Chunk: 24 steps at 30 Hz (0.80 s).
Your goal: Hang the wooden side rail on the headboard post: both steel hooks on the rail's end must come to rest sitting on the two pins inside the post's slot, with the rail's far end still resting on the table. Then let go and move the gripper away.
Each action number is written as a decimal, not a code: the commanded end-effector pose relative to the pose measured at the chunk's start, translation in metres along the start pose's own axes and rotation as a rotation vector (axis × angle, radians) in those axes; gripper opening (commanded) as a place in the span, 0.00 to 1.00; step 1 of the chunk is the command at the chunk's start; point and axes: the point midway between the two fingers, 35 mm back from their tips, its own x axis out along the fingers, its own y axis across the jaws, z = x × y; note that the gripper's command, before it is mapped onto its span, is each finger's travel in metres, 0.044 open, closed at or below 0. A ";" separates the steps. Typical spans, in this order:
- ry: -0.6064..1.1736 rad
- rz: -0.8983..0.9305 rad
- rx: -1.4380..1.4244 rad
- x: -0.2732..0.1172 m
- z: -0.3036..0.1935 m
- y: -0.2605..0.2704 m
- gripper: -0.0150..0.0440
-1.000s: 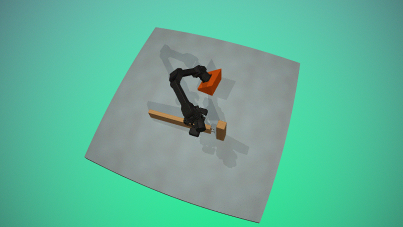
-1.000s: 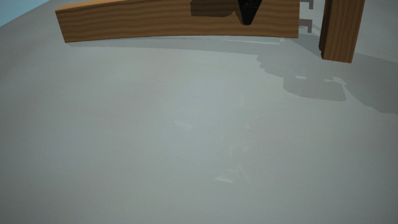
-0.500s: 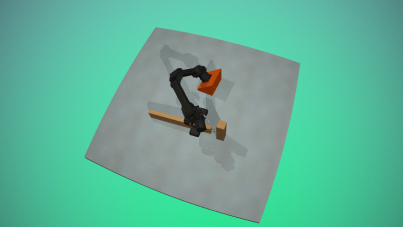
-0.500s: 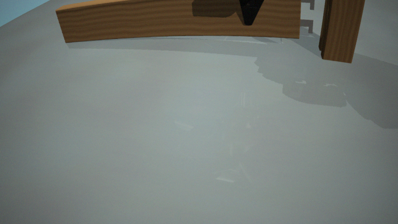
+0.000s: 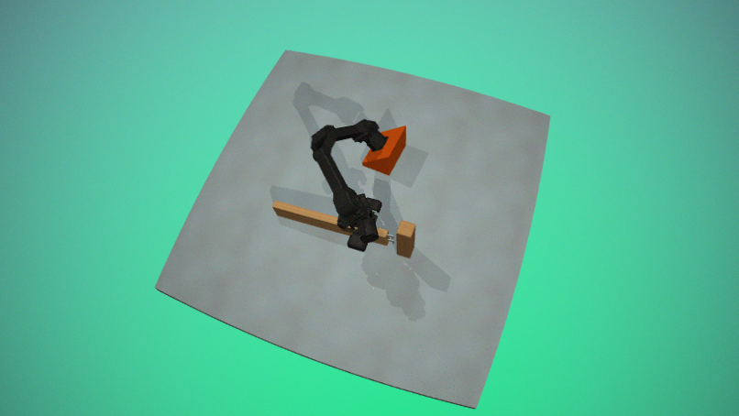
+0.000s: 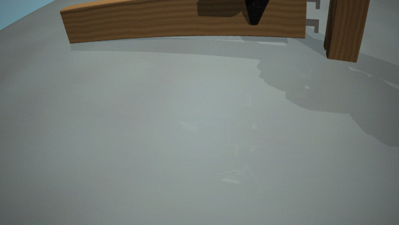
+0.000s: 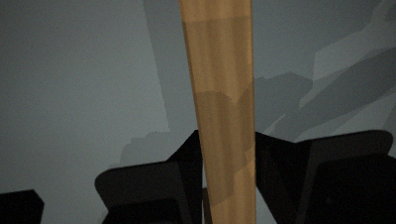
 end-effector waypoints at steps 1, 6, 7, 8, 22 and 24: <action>0.003 0.006 0.000 -0.004 -0.003 0.000 0.25; 0.004 0.006 0.000 -0.003 -0.003 -0.001 0.25; 0.004 0.006 0.000 -0.003 -0.003 -0.001 0.25; 0.004 0.006 0.000 -0.003 -0.004 -0.001 0.25; 0.004 0.006 0.000 -0.002 -0.005 0.000 0.25; 0.004 0.006 0.000 -0.002 -0.005 0.000 0.25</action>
